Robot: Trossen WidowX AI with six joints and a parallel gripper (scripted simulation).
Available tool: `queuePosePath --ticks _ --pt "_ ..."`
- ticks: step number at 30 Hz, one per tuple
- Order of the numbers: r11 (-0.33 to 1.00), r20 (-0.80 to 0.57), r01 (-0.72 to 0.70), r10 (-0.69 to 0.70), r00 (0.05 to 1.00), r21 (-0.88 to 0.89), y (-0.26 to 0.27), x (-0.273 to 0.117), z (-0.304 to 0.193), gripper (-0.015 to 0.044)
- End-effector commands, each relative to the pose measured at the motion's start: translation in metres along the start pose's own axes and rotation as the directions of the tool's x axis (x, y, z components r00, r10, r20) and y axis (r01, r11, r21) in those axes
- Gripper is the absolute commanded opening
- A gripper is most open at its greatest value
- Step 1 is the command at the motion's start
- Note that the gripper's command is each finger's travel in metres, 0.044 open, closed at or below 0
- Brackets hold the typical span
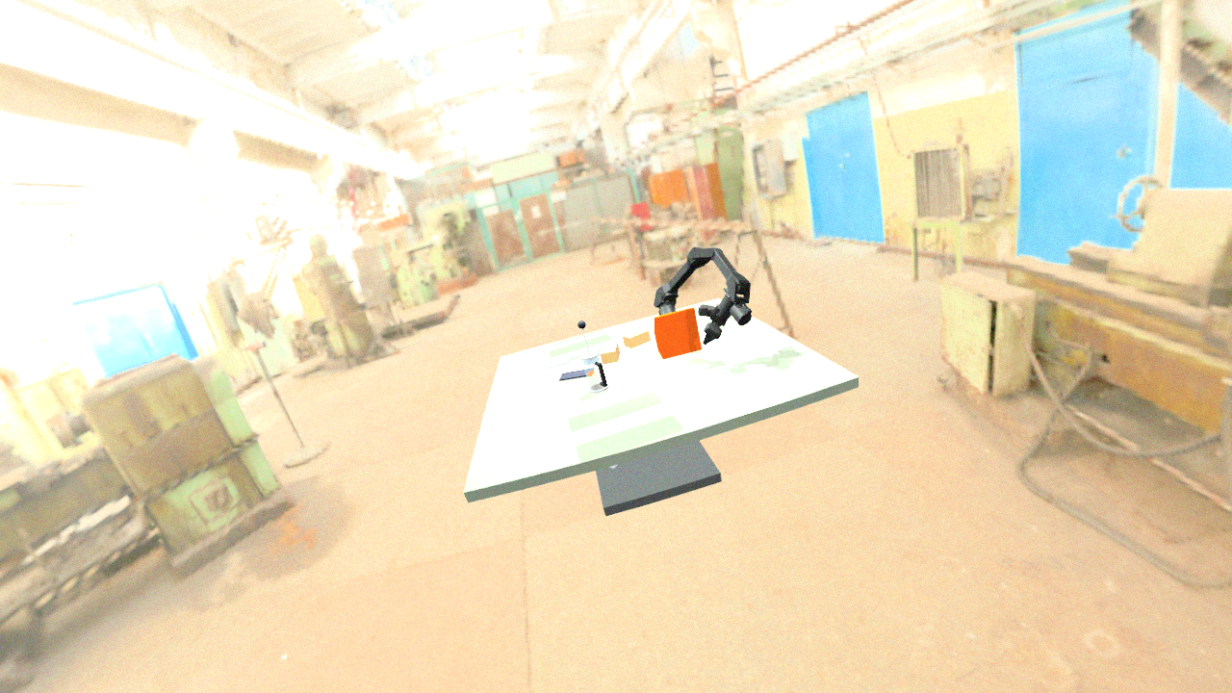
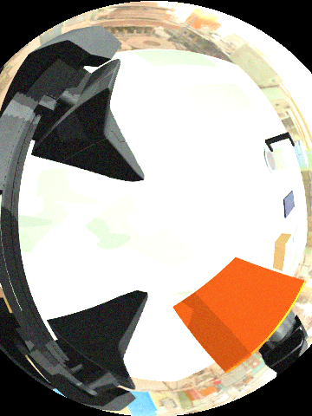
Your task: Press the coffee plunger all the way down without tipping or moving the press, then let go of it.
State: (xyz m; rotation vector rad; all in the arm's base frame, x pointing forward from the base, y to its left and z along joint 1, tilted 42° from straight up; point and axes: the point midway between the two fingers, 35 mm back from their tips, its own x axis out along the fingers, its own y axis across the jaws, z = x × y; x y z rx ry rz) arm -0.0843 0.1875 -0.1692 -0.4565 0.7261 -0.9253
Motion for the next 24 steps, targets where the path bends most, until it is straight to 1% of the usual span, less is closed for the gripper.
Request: queuePosePath --ticks 1,2,6,11,12,15,19,24 --pt "1.000 -0.007 -0.004 0.004 1.000 -0.009 0.001 -0.001 0.001 0.0426" --pt "1.000 -0.017 -0.009 0.008 1.000 -0.021 0.003 -0.002 0.002 0.0440" --pt "0.987 -0.120 -0.089 0.072 0.990 -0.136 0.022 -0.014 0.017 0.0440" --pt "0.908 -0.286 -0.297 0.213 0.934 -0.296 0.061 -0.035 0.058 0.0440" --pt "0.889 -0.315 -0.324 0.222 0.923 -0.322 0.064 -0.037 0.066 0.0440" --pt "0.816 -0.379 -0.450 0.312 0.871 -0.362 0.086 -0.045 0.095 0.0440" --pt "0.706 -0.423 -0.598 0.442 0.791 -0.379 0.112 -0.050 0.144 0.0440" --pt "0.596 -0.409 -0.696 0.563 0.718 -0.401 0.132 -0.047 0.198 0.0440"
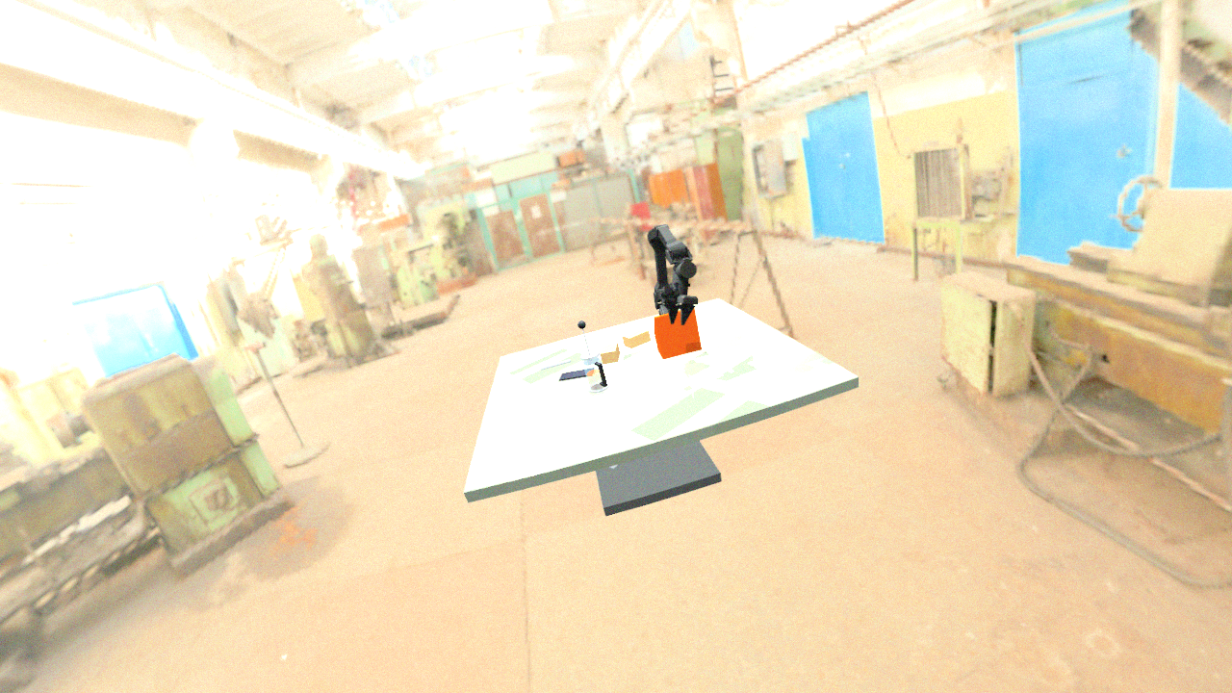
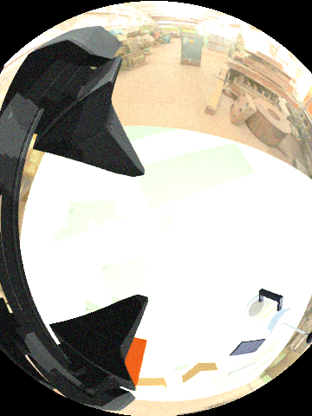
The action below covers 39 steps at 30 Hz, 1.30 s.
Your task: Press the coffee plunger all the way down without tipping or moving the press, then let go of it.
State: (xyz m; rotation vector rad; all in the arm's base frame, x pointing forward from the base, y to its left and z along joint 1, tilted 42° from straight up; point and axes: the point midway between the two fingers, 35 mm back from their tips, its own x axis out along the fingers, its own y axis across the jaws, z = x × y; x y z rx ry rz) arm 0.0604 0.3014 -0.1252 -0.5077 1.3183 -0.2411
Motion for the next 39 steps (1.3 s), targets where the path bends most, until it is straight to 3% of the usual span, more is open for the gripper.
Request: queuePosePath --ticks 1,12,23,28,35,39 --pt "0.985 0.086 -0.124 0.135 0.987 -0.119 -0.016 -0.012 0.069 0.0440" --pt "0.953 0.331 -0.168 0.248 0.910 -0.252 -0.074 -0.032 0.188 0.0440" --pt "0.967 0.590 0.056 0.106 0.801 -0.250 -0.193 -0.049 0.275 0.0440" --pt "0.966 0.617 0.102 0.068 0.784 -0.236 -0.214 -0.046 0.280 0.0440" --pt "0.966 0.617 0.103 0.067 0.784 -0.236 -0.223 0.004 0.260 0.0440" --pt "0.966 0.617 0.103 0.068 0.784 -0.237 -0.223 0.003 0.260 0.0440"
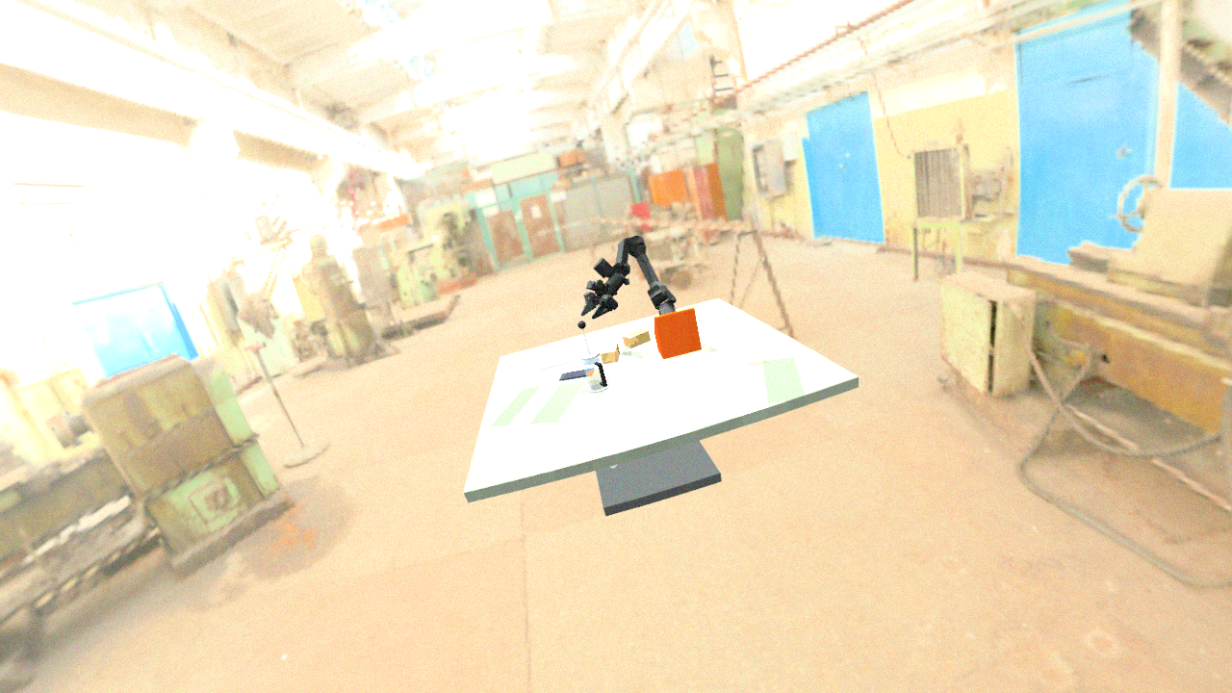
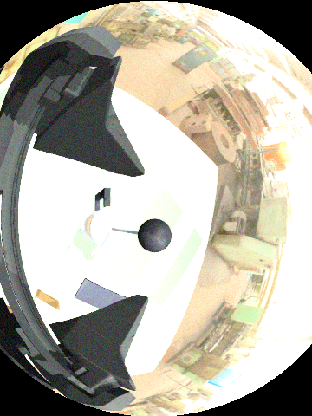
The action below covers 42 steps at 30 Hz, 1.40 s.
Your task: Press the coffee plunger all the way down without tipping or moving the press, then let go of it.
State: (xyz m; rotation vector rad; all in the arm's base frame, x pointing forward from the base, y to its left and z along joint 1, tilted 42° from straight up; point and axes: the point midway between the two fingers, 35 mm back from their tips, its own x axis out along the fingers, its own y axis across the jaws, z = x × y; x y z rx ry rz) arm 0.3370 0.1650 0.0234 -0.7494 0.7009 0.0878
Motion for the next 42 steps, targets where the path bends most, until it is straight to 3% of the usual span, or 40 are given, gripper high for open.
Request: queuePosePath --ticks 1,28,39,42 --pt "1.000 0.013 -0.001 0.001 1.000 0.001 -0.001 0.002 -0.002 0.0440" --pt "1.000 0.015 0.001 -0.001 1.000 0.001 -0.001 0.041 -0.003 0.0440" --pt "1.000 0.015 0.001 -0.001 1.000 0.001 -0.001 0.041 -0.003 0.0151" --pt "1.000 0.015 0.001 -0.001 1.000 0.001 -0.001 0.041 -0.003 0.0130"
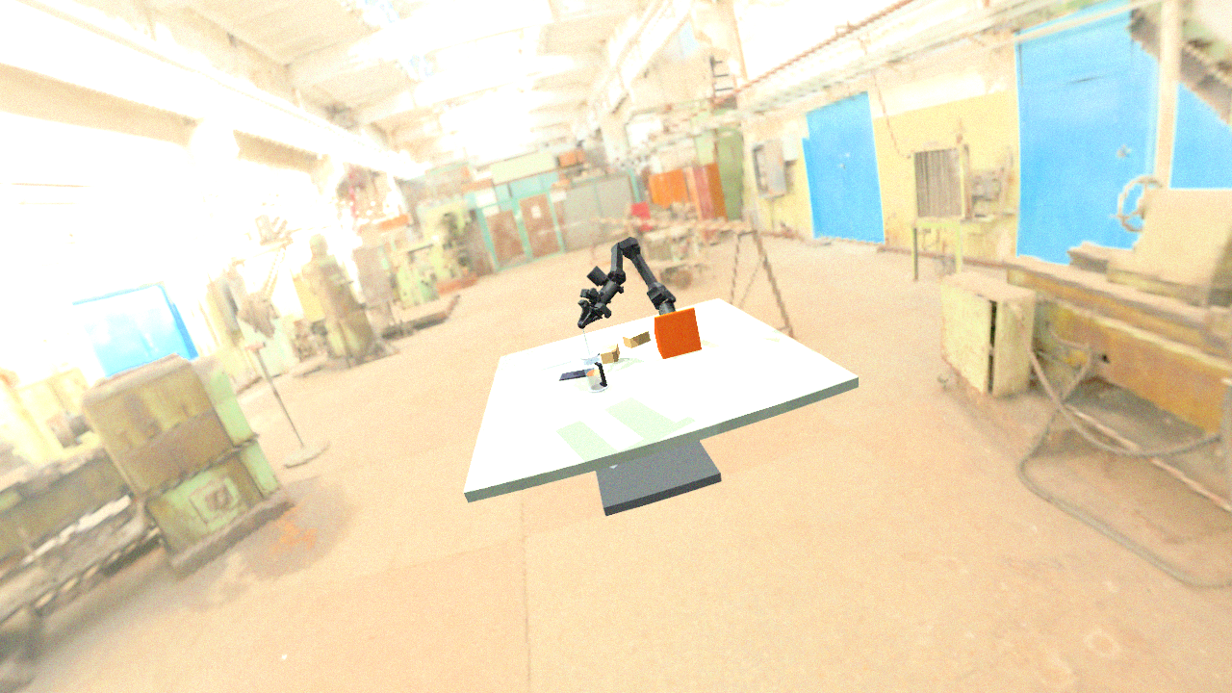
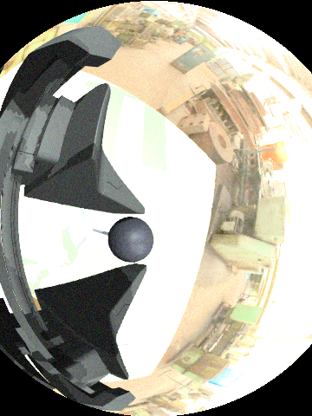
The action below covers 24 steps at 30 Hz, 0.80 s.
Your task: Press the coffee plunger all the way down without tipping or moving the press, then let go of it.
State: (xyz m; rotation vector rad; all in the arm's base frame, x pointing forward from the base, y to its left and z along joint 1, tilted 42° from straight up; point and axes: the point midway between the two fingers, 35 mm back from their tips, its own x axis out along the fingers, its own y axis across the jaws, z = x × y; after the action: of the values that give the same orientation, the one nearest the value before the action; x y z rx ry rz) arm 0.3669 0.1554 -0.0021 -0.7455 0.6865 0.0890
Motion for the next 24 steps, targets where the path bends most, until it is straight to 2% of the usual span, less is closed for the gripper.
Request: queuePosePath --ticks 1,24 --pt "1.000 0.001 -0.002 0.002 1.000 -0.003 0.000 0.000 0.000 0.0130" --pt "1.000 0.000 -0.003 0.003 1.000 -0.003 0.001 0.016 -0.018 0.0130"
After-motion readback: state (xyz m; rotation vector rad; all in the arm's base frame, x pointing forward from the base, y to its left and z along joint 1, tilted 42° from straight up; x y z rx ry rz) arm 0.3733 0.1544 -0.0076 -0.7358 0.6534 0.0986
